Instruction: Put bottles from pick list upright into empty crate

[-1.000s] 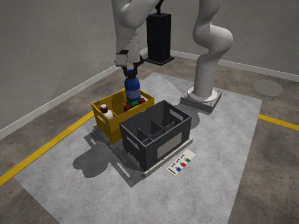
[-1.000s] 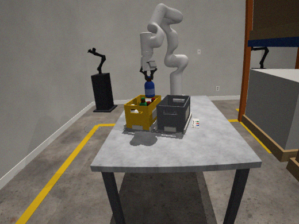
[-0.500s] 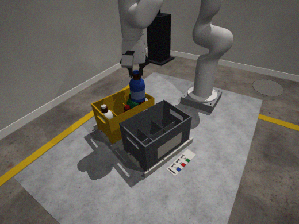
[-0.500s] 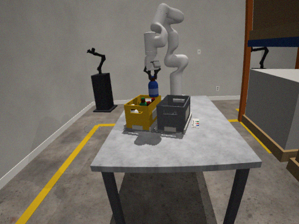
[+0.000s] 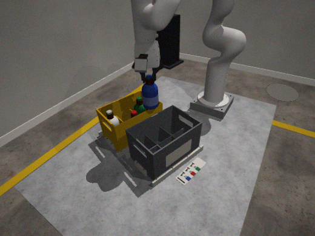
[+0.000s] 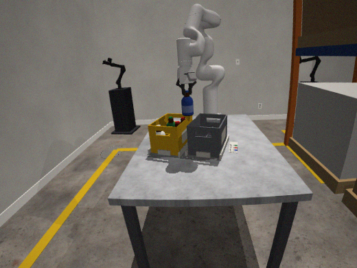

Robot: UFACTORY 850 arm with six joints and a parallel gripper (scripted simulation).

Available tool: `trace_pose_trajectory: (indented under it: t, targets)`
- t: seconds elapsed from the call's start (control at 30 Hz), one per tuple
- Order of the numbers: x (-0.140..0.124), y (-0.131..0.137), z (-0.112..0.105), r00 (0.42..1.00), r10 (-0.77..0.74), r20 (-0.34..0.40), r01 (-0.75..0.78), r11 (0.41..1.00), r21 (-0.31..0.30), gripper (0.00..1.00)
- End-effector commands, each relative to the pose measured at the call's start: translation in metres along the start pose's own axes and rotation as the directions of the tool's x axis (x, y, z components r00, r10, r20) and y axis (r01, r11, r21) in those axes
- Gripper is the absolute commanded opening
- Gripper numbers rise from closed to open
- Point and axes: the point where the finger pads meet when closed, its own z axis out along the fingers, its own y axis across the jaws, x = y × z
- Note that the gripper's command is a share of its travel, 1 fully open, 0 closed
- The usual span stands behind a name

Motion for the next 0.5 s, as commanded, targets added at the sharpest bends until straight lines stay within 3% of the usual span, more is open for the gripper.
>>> trace_pose_trajectory:
  t: [0.0,0.47]
  targets:
    - [0.002,-0.003,-0.001,1.000,0.000,-0.001,0.000,1.000,-0.002,0.00]
    - [0.011,-0.030,-0.001,1.000,0.000,-0.001,0.000,1.000,-0.002,0.00]
